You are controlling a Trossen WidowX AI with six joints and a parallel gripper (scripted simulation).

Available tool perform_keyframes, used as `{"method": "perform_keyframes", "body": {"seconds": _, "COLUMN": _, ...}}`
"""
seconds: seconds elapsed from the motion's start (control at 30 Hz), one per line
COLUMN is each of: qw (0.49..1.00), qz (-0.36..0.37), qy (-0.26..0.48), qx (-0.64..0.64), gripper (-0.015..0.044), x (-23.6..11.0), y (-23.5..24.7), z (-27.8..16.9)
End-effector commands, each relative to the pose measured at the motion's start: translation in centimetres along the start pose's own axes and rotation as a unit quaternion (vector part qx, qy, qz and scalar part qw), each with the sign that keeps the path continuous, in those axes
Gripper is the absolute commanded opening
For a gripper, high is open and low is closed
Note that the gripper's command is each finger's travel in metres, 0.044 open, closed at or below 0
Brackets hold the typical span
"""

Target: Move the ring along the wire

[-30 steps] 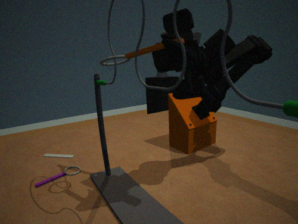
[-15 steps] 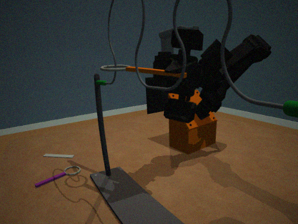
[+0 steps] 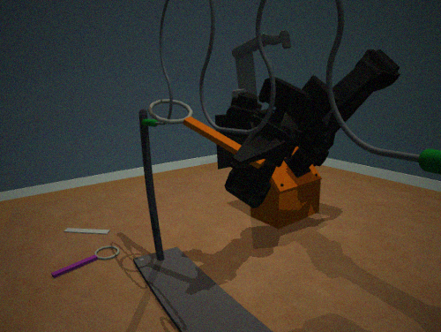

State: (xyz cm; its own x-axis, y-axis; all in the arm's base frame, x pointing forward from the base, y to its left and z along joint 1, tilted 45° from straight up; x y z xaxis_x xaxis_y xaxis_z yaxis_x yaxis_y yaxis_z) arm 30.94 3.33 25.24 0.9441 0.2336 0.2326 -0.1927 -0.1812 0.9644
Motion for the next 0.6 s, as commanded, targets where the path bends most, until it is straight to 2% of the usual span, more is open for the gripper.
{"method": "perform_keyframes", "body": {"seconds": 0.0, "qw": 0.999, "qz": -0.024, "qy": -0.002, "qx": -0.048, "gripper": -0.0150, "x": -0.1, "y": -1.3, "z": -0.1}}
{"method": "perform_keyframes", "body": {"seconds": 0.57, "qw": 0.966, "qz": -0.107, "qy": 0.032, "qx": -0.235, "gripper": -0.0150, "x": -1.6, "y": -6.4, "z": 1.3}}
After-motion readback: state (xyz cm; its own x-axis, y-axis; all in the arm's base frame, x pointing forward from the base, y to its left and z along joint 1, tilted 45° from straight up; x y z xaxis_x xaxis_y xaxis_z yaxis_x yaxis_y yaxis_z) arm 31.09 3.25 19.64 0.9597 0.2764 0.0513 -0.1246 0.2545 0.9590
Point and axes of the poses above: the point midway between the two fingers, 35 mm back from their tips, its own x axis out along the fingers, its own y axis across the jaws, z = x × y, the point moved 7 cm from there along -x, back along the fingers, and after that the axes turned 6 degrees about -x, right-handed, at the moved point
